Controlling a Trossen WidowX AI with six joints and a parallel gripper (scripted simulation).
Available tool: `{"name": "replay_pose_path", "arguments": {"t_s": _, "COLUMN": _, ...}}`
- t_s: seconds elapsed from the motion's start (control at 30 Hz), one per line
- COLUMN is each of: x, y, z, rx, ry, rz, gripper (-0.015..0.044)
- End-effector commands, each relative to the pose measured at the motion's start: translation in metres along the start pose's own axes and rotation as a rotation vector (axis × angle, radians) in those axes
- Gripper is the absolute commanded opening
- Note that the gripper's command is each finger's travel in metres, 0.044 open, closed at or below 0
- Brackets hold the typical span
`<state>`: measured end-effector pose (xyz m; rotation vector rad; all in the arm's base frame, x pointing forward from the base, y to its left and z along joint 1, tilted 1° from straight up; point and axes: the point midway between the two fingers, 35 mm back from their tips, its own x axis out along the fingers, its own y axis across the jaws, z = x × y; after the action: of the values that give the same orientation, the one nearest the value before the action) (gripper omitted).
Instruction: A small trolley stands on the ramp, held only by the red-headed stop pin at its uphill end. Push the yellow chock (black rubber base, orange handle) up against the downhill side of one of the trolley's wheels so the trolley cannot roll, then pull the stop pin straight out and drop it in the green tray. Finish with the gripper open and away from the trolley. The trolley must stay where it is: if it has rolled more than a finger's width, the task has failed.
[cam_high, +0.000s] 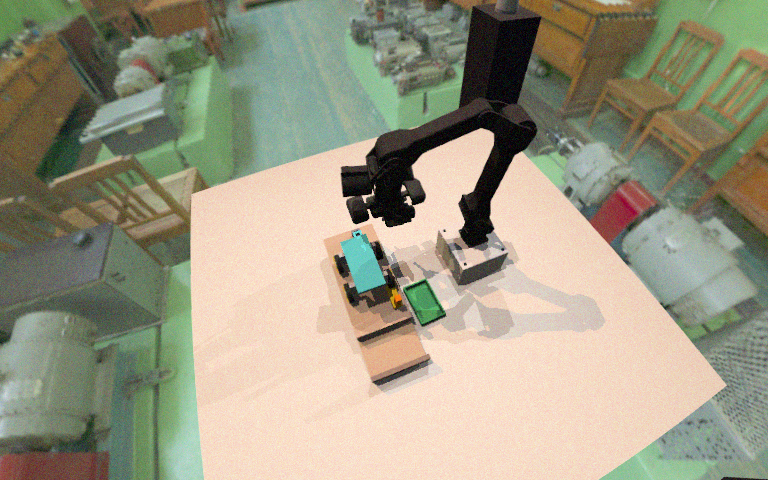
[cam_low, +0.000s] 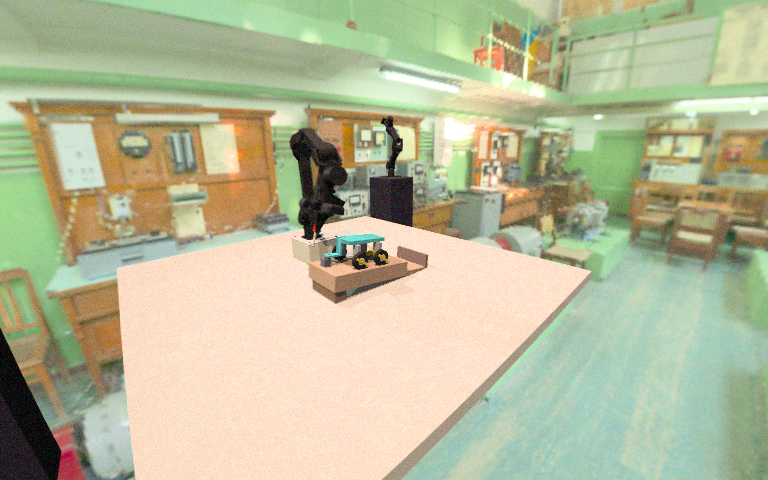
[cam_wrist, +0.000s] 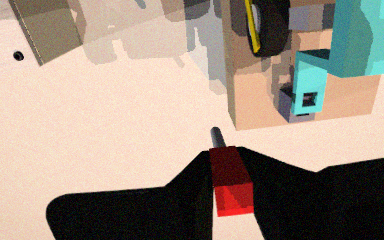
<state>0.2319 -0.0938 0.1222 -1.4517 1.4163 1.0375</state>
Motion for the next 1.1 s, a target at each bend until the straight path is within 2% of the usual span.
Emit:
{"name": "replay_pose_path", "arguments": {"t_s": 0.0, "x": -0.001, "y": 0.001, "z": 0.016, "rx": 0.003, "ry": 0.003, "rz": 0.005, "gripper": 0.0000}}
{"name": "replay_pose_path", "arguments": {"t_s": 1.07, "x": -0.018, "y": 0.001, "z": 0.141, "rx": 0.002, "ry": -0.011, "rz": 0.006, "gripper": 0.0000}}
